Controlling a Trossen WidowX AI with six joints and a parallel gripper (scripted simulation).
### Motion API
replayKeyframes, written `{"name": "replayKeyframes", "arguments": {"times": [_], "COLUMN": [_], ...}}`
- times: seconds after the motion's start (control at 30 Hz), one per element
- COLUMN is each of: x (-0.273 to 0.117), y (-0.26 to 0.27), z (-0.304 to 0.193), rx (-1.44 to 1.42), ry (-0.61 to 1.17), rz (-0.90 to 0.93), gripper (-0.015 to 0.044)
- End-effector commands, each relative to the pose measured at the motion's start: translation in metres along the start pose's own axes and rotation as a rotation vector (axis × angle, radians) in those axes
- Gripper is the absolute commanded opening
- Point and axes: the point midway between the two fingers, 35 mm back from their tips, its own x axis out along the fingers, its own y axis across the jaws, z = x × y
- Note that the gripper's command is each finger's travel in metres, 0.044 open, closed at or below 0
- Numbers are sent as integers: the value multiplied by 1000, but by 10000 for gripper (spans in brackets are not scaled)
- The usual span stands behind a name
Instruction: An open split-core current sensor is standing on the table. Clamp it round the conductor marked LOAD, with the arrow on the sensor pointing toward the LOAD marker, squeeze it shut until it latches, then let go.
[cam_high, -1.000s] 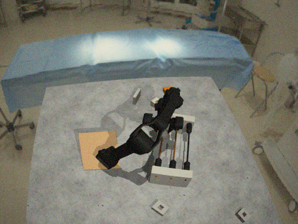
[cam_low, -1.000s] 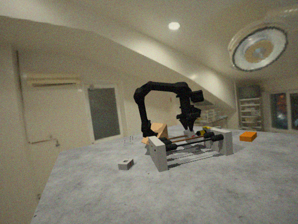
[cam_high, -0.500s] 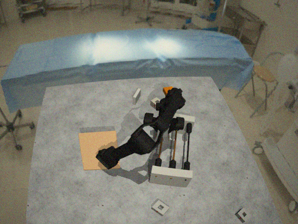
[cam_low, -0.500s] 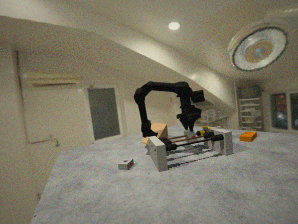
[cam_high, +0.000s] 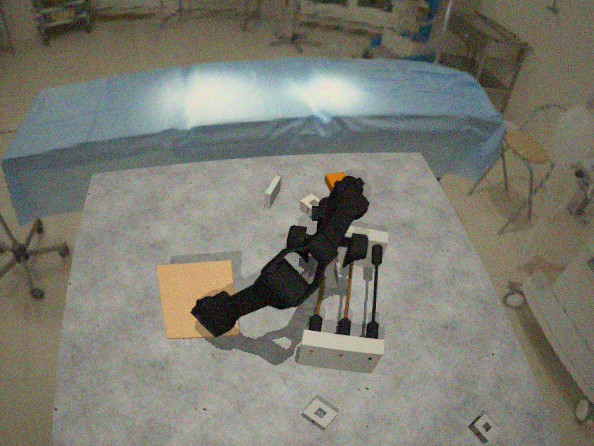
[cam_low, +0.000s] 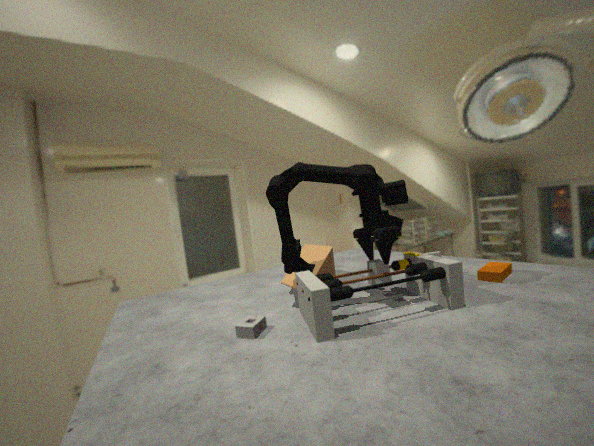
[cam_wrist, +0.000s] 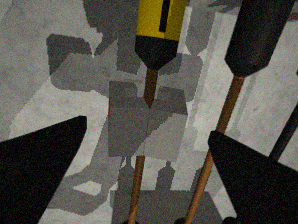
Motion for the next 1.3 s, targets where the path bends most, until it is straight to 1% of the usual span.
{"name": "replayKeyframes", "arguments": {"times": [0.0,0.27,0.8,0.97,1.27], "x": [29,33,58,61,56], "y": [2,2,1,1,0], "z": [-4,-4,-4,-4,-3], "rx": [-11,-12,-11,-11,-3], "ry": [15,15,16,16,8], "rz": [0,-1,-1,-1,-1], "gripper": [440,440,440,440,380]}}
